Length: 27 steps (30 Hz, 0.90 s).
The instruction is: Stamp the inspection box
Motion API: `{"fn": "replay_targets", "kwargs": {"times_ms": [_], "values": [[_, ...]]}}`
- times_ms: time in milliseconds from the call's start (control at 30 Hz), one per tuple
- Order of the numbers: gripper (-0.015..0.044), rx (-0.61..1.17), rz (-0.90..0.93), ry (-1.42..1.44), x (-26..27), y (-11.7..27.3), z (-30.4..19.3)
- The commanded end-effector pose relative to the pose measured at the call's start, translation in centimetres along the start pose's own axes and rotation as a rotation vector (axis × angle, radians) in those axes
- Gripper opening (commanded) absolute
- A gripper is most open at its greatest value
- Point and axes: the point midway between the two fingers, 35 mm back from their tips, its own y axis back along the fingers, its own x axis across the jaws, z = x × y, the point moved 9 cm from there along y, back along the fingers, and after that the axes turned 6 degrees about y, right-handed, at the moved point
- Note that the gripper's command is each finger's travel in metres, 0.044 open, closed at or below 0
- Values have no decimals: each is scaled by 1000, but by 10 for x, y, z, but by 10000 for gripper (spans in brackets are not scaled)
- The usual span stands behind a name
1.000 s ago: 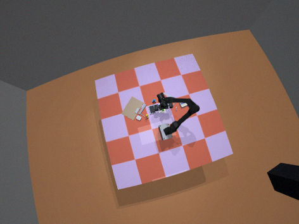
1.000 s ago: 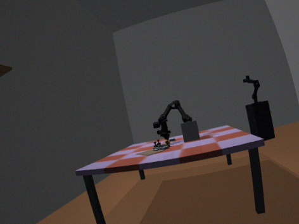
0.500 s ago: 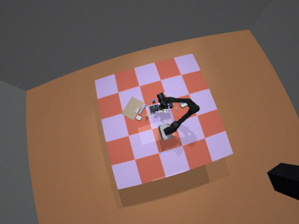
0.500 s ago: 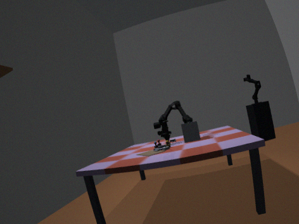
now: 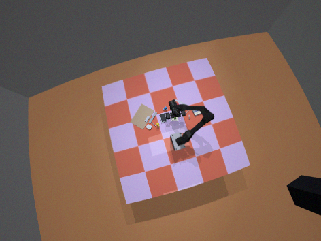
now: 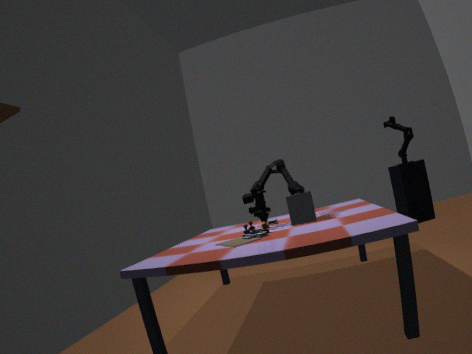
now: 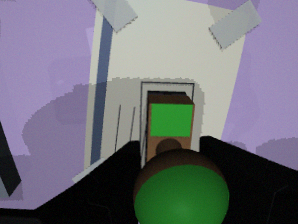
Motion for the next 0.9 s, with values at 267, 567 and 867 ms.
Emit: {"fn": "replay_targets", "kwargs": {"times_ms": [267, 567, 867], "values": [[0, 2, -2, 0, -1, 1, 0], [0, 2, -2, 0, -1, 5, 0], [0, 2, -2, 0, -1, 9, 0]]}}
